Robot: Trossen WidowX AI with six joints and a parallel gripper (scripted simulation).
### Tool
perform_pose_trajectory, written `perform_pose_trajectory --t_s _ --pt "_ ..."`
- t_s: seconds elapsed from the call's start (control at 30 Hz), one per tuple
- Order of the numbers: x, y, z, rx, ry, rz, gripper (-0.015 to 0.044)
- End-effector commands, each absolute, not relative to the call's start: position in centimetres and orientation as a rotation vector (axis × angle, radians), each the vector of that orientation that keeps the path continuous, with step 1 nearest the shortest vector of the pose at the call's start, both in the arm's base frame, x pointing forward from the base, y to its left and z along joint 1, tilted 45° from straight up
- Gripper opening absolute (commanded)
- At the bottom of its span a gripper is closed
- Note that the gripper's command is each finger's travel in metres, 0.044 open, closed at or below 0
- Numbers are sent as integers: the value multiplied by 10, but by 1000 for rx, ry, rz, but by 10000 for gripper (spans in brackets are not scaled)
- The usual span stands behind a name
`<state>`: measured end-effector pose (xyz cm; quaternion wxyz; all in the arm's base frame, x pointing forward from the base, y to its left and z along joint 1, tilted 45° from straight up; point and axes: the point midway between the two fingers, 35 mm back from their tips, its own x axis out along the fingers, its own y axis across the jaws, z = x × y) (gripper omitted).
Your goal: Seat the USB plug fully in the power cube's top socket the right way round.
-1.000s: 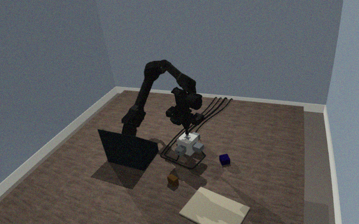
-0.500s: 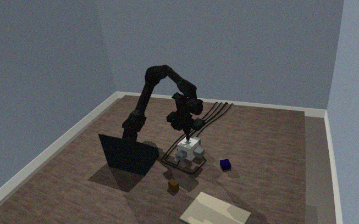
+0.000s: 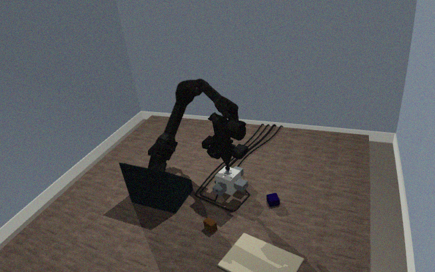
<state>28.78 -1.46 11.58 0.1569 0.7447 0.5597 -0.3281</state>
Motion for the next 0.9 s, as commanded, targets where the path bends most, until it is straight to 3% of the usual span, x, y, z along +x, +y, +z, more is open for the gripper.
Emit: perform_pose_trajectory --t_s 0.0,0.87 --pt "287 -13 115 2137 1605 -943 0" --pt "288 -11 112 2137 1605 -943 0"
